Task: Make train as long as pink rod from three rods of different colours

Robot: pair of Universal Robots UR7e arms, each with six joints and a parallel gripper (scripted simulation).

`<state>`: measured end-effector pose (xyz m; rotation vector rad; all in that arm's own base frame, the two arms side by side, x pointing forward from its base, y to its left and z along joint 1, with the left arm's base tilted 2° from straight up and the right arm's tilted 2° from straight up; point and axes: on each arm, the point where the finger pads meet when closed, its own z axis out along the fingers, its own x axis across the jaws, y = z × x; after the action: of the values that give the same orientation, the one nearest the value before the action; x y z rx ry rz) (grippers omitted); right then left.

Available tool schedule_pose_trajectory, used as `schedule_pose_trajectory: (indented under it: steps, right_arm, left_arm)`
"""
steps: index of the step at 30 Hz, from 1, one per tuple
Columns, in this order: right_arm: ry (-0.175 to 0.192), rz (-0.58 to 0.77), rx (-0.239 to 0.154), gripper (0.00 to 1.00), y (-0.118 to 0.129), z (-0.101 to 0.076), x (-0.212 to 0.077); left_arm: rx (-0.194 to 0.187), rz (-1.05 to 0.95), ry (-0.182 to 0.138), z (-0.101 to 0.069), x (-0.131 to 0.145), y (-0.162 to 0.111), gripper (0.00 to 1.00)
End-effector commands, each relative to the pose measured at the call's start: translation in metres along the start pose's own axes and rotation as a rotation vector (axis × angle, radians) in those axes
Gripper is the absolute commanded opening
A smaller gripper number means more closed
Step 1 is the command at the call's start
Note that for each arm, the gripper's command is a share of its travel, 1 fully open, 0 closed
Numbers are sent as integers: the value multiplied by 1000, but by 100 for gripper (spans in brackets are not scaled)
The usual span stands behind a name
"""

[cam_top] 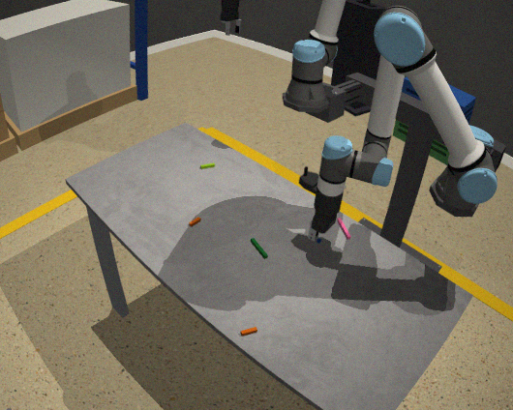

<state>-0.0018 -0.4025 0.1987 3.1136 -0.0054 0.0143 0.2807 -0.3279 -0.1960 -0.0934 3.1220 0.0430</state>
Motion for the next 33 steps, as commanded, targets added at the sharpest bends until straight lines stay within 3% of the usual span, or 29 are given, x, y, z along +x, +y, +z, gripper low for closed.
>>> schedule_pose_trajectory:
  steps: [1, 27, 28, 33]
  right_arm:
    - [1, 0, -2, 100, 1, -1, 0]
    - [1, 0, -2, 100, 1, -1, 0]
    - [1, 0, -2, 100, 1, -1, 0]
    - [1, 0, -2, 100, 1, -1, 0]
  left_arm:
    - [2, 0, -1, -1, 0, 0, 24]
    - [2, 0, -1, -1, 0, 1, 24]
    - [2, 0, -1, -1, 0, 1, 30]
    - [2, 0, -1, -1, 0, 1, 36]
